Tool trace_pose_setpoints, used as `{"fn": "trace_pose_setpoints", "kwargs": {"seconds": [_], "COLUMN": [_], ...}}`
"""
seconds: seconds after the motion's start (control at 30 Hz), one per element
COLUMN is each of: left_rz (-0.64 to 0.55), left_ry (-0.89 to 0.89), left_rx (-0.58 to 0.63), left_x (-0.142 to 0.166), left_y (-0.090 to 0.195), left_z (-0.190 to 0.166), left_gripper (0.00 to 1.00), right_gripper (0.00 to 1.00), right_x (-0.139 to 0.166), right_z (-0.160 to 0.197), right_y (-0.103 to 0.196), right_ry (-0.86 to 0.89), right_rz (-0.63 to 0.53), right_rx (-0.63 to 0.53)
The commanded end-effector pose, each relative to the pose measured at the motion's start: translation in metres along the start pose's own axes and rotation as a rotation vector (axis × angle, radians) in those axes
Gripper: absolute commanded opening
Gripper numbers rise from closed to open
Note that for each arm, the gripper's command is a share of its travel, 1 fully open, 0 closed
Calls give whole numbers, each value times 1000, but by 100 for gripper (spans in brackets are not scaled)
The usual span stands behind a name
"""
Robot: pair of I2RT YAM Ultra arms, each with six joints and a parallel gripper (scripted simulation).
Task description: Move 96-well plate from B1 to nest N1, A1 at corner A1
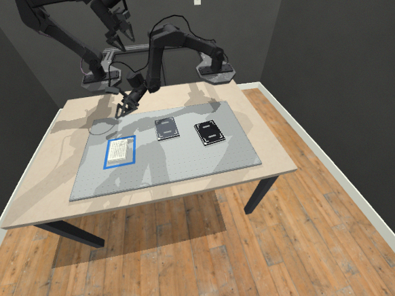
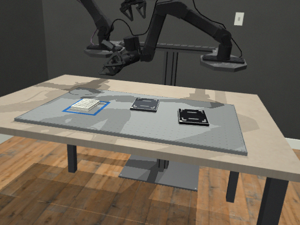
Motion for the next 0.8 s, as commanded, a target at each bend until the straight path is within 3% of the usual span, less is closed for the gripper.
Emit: {"fn": "trace_pose_setpoints", "kwargs": {"seconds": [0.0, 0.2, 0.27, 0.53, 0.77], "left_rz": [-7, -7, -7, -7, -33], "left_ry": [7, 7, 7, 7, 39], "left_rx": [-7, -7, -7, -7, -2], "left_x": [-4, -4, -4, -4, -8], "left_y": [0, 0, 0, 0, 1], "left_z": [4, 4, 4, 4, 8], "left_gripper": [100, 100, 100, 100, 100], "right_gripper": [100, 100, 100, 100, 100], "right_x": [-42, -99, -99, -161, -160], "right_z": [8, -28, -28, -138, -264], "right_y": [-6, -31, -31, -79, -122], "right_ry": [95, 167, 167, 324, 484], "right_rz": [-37, -78, -78, -83, -18], "right_rx": [-72, -19, -19, 95, 156]}}
Point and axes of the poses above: on each arm, the point where the finger pads meet when closed, its own y axis back along the fingers, its own z axis across the jaws, x = y × z, the point moved 1 cm from there along y, back along the fingers, and after that the axes turned 15 degrees about -y, right-handed, at the moved point
